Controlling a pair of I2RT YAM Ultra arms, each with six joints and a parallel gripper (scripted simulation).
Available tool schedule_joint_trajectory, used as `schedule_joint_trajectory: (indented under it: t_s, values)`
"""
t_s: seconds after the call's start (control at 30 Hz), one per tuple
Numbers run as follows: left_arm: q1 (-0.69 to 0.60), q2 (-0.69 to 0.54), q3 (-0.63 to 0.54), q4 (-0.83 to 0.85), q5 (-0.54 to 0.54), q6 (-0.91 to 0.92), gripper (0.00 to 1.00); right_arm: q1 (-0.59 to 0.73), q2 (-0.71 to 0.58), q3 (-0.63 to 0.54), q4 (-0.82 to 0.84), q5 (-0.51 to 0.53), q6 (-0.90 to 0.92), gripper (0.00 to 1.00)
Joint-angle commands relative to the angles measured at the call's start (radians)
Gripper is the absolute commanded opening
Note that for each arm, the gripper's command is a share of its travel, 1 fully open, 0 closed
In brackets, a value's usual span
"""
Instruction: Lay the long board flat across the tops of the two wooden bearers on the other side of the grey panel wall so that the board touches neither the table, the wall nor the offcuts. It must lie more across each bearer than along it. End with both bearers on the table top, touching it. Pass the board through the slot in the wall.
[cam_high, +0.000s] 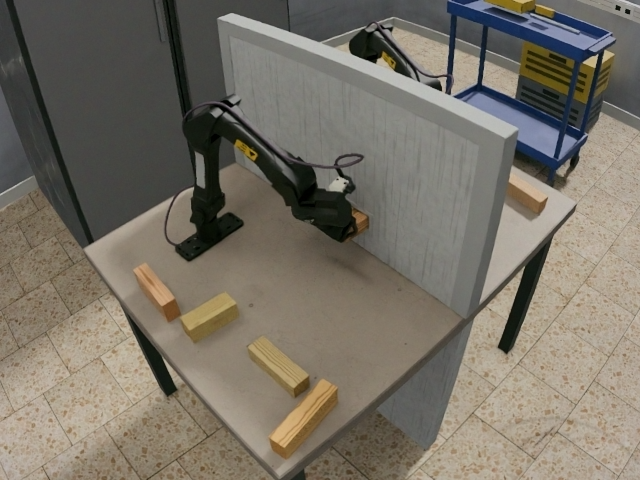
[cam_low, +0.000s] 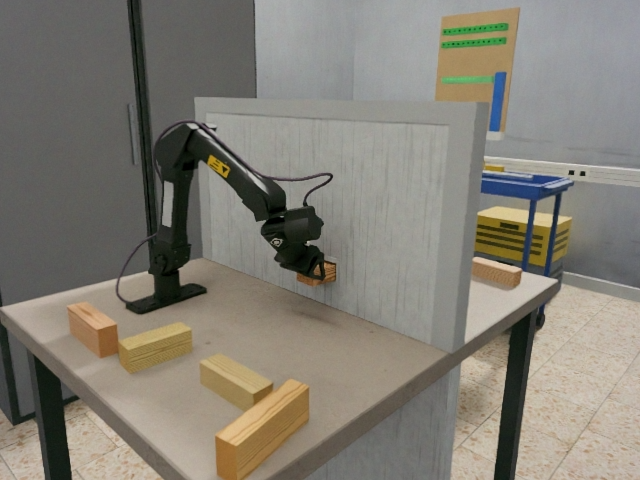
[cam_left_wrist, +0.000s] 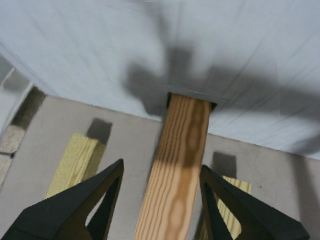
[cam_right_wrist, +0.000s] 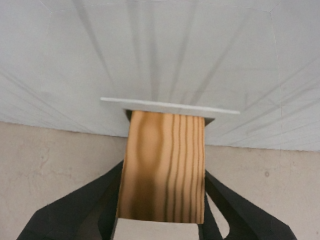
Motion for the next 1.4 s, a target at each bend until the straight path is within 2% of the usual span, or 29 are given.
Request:
schedule_joint_trajectory:
  t_s: [0.0,0.13,0.2,0.27,0.33,0.37,0.57,0.63,0.7,0.73,0.8,0.87,1.0,1.13,1.2,1.3,1.37]
  values:
    - [-0.01,0.009,0.062,-0.076,0.065,0.084,0.72,0.019,-0.02,0.027,0.029,-0.066,0.014,0.0]
    - [-0.035,0.088,0.104,-0.176,0.168,0.22,0.72,0.019,-0.02,0.027,0.029,-0.066,0.014,0.0]
    - [-0.008,0.115,0.111,-0.143,0.123,0.216,0.72,0.019,-0.02,0.027,0.029,-0.066,0.014,0.0]
    - [-0.038,0.127,0.101,-0.046,0.111,0.184,0.72,0.019,-0.02,0.027,0.029,-0.066,0.014,0.0]
    - [-0.037,0.127,0.032,-0.046,0.11,0.188,0.72,0.019,-0.02,0.027,0.029,-0.066,0.014,0.0]
    - [-0.041,0.092,0.068,-0.065,0.119,0.188,0.72,0.019,-0.02,0.027,0.029,-0.066,0.014,0.0]
    - [-0.033,0.099,0.023,-0.101,0.119,0.185,0.72,0.019,-0.02,0.027,0.029,-0.066,0.014,0.0]
    - [-0.043,0.146,0.075,-0.083,0.111,0.172,0.72,0.019,-0.02,0.027,0.029,-0.066,0.014,0.0]
    - [-0.028,0.098,0.076,-0.088,0.111,0.173,0.72,0.019,-0.02,0.027,0.029,-0.066,0.014,0.0]
    - [-0.031,0.116,0.086,-0.098,0.111,0.172,0.72,0.019,-0.02,0.027,0.029,-0.066,0.014,0.0]
    - [-0.031,0.117,0.076,-0.094,0.111,0.173,0.72,0.019,-0.02,0.027,0.029,-0.066,0.014,0.0]
    - [-0.033,0.098,0.012,-0.054,0.118,0.188,0.72,0.019,-0.02,0.027,0.029,-0.066,0.014,0.0]
    - [-0.033,0.088,0.045,-0.032,0.124,0.178,0.72,0.019,-0.02,0.027,0.029,-0.066,0.014,0.0]
    - [-0.027,0.092,0.011,-0.042,0.125,0.178,0.72,0.019,-0.02,0.027,0.029,-0.066,0.014,0.0]
    - [-0.027,0.089,0.063,-0.043,0.124,0.178,0.72,0.019,-0.02,0.027,0.029,-0.066,0.014,0.0]
    - [-0.05,0.11,-0.007,-0.013,0.121,0.152,0.72,0.019,-0.02,0.027,0.029,-0.066,0.014,0.0]
    - [-0.053,0.139,-0.004,-0.003,0.119,0.145,0.72,0.019,-0.02,0.027,0.029,-0.066,0.014,0.0]
